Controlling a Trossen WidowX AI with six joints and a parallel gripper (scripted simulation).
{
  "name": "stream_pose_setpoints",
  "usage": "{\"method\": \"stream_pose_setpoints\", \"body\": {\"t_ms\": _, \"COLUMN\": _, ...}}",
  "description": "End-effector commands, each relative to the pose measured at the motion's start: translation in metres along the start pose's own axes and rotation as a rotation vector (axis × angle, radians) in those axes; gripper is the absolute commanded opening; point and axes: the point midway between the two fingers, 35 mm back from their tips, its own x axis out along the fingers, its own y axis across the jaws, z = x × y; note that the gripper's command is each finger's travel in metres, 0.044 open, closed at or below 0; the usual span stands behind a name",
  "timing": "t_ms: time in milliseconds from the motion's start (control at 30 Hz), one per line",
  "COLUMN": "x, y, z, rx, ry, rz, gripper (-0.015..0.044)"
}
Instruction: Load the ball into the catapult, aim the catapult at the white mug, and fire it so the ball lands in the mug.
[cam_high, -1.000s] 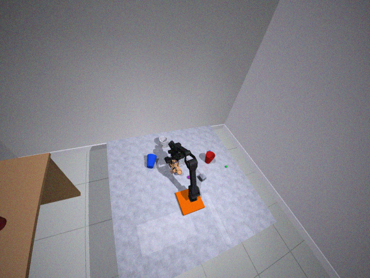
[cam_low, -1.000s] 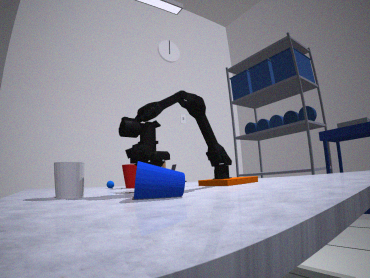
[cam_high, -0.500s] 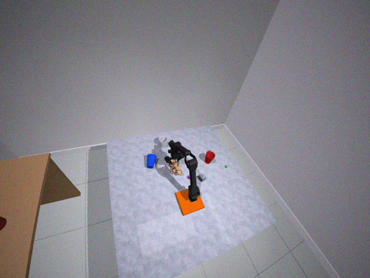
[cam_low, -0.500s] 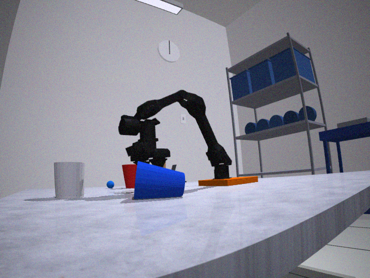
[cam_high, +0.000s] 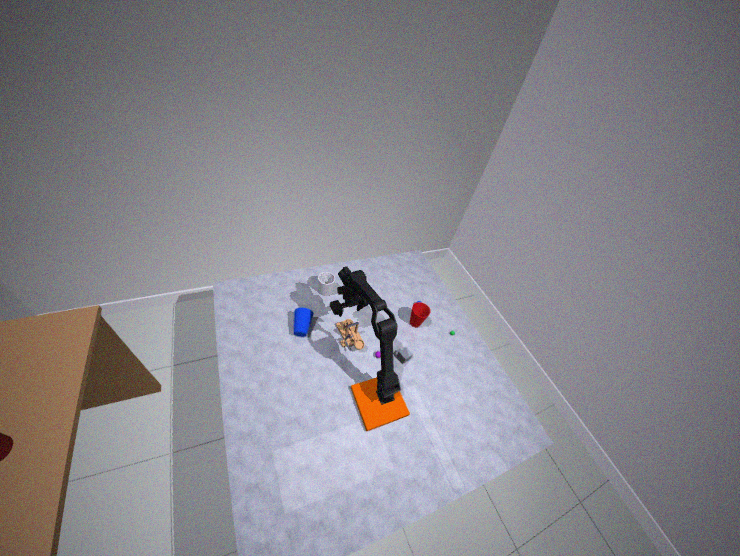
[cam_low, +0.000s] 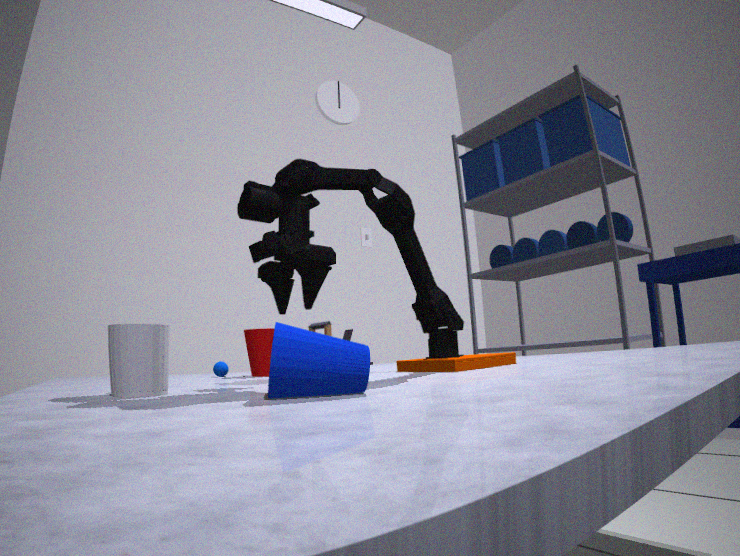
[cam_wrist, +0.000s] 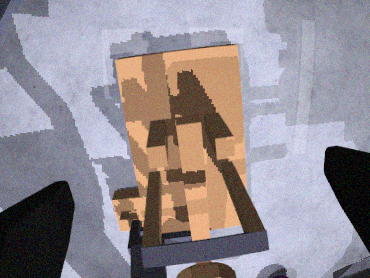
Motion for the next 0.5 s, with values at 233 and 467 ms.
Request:
{"method": "stream_pose_setpoints", "body": {"t_ms": 233, "x": -0.031, "y": -0.001, "z": -0.003, "rx": 0.001, "ry": 0.019, "rz": 0.000, "gripper": 0.0414}}
{"method": "stream_pose_setpoints", "body": {"t_ms": 467, "x": -0.017, "y": -0.035, "z": -0.045, "rx": 0.029, "ry": 0.024, "rz": -0.004, "gripper": 0.0300}}
